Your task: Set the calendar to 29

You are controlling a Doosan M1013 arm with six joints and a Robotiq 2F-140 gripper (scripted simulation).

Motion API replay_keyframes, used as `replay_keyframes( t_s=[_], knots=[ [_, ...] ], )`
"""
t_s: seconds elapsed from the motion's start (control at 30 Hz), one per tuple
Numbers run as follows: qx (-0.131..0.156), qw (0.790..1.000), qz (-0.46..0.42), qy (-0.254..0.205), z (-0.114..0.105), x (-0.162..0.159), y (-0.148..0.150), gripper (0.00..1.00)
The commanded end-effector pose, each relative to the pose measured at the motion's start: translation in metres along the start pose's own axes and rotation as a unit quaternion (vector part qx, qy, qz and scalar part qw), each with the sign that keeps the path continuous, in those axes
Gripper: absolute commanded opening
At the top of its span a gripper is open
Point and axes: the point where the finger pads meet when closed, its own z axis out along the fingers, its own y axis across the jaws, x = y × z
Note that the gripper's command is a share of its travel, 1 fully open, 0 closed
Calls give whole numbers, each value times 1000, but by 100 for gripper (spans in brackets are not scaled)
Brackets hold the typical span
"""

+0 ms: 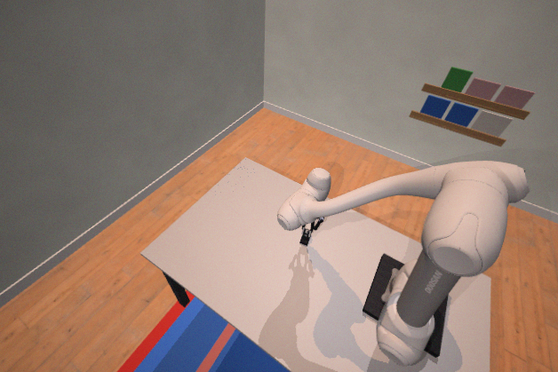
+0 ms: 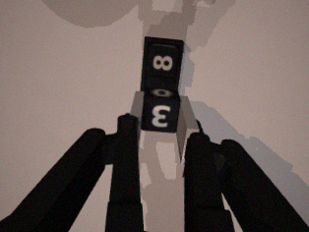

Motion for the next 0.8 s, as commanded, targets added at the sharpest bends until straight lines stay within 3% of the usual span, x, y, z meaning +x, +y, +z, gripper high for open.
replay_keyframes(
  t_s=[0.0, 0.77],
  knots=[
    [0, 1000, 0, 0, 10, 0, 0, 24],
    [0, 1000, 0, 0, 22, 0, 0, 24]
  ],
)
